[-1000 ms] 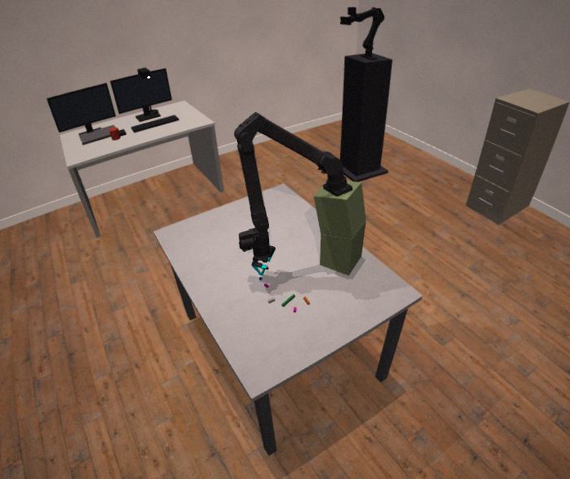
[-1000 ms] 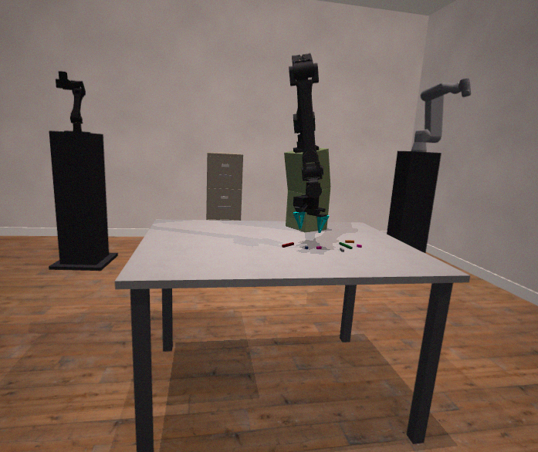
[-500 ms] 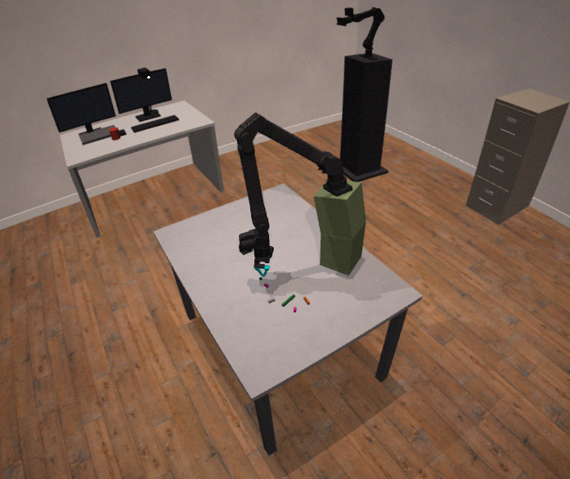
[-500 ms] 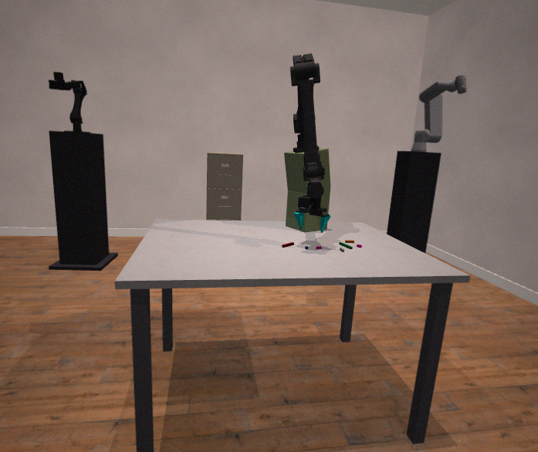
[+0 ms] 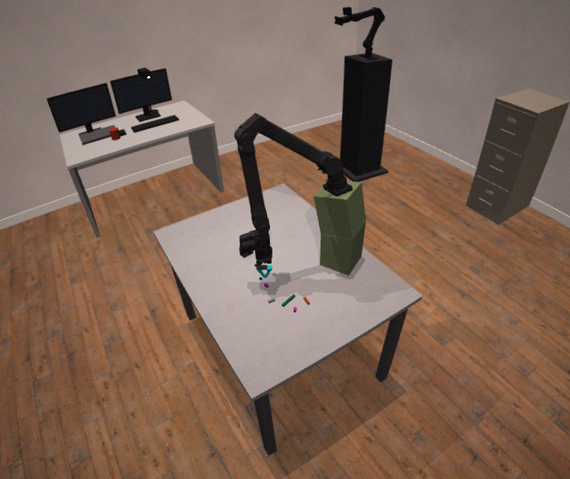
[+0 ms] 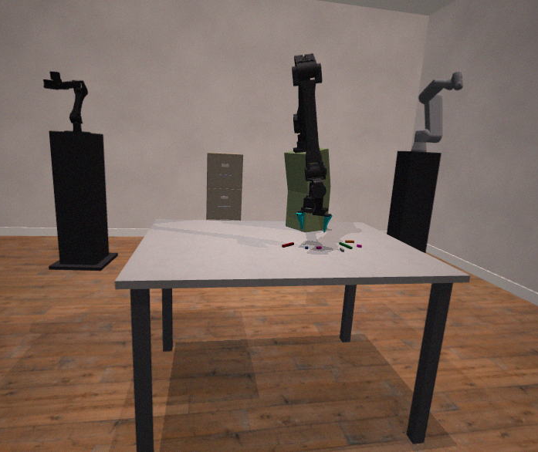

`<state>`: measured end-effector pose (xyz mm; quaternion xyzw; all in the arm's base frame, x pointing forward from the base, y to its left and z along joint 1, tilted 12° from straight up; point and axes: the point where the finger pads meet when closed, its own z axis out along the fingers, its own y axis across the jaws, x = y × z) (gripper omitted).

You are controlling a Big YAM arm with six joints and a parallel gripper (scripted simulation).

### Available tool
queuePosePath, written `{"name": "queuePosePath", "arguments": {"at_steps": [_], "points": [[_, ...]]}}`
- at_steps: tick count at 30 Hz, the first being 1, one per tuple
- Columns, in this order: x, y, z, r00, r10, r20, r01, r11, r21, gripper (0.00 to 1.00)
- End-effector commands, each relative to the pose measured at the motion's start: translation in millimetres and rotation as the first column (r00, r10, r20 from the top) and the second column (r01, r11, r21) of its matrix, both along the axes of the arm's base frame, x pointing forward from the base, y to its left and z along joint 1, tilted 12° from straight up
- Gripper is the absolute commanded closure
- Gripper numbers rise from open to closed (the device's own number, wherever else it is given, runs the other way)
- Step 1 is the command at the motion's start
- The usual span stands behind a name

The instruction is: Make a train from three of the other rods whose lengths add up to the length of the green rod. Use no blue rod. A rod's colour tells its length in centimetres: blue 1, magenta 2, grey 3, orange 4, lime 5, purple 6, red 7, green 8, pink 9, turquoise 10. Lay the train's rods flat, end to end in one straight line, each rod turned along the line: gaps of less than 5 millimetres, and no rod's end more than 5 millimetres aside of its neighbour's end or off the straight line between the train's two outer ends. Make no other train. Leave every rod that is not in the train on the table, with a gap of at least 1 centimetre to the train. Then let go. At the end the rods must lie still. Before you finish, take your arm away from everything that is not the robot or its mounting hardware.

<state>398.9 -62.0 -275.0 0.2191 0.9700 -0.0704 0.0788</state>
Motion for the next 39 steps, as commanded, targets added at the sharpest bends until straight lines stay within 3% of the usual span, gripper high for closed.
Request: {"name": "queuePosePath", "arguments": {"at_steps": [1,9,10,18,19,27,28,36,37,39], "points": [[-5.5,11,-9,0.989,0.138,-0.049,-0.139,0.99,-0.012,0.0],[-7.8,11,-9,0.989,0.137,-0.052,-0.137,0.99,-0.01,0.0],[-4.9,15,-9,0.97,0.234,-0.068,-0.236,0.972,-0.018,0.0],[-7.2,15,-9,0.97,0.233,-0.071,-0.234,0.972,-0.016,0.0],[-4.3,20,-10,0.941,0.327,-0.087,-0.33,0.944,-0.023,0.0],[-6.6,19,-10,0.941,0.326,-0.09,-0.329,0.944,-0.02,0.0],[-3.9,24,-11,0.903,0.416,-0.106,-0.421,0.907,-0.026,0.0],[-6.1,23,-11,0.903,0.415,-0.109,-0.42,0.907,-0.023,0.0],[-3.4,28,-11,0.856,0.501,-0.125,-0.507,0.861,-0.027,0.0],[-3.9,28,-11,0.856,0.501,-0.125,-0.508,0.861,-0.025,0.0]]}}
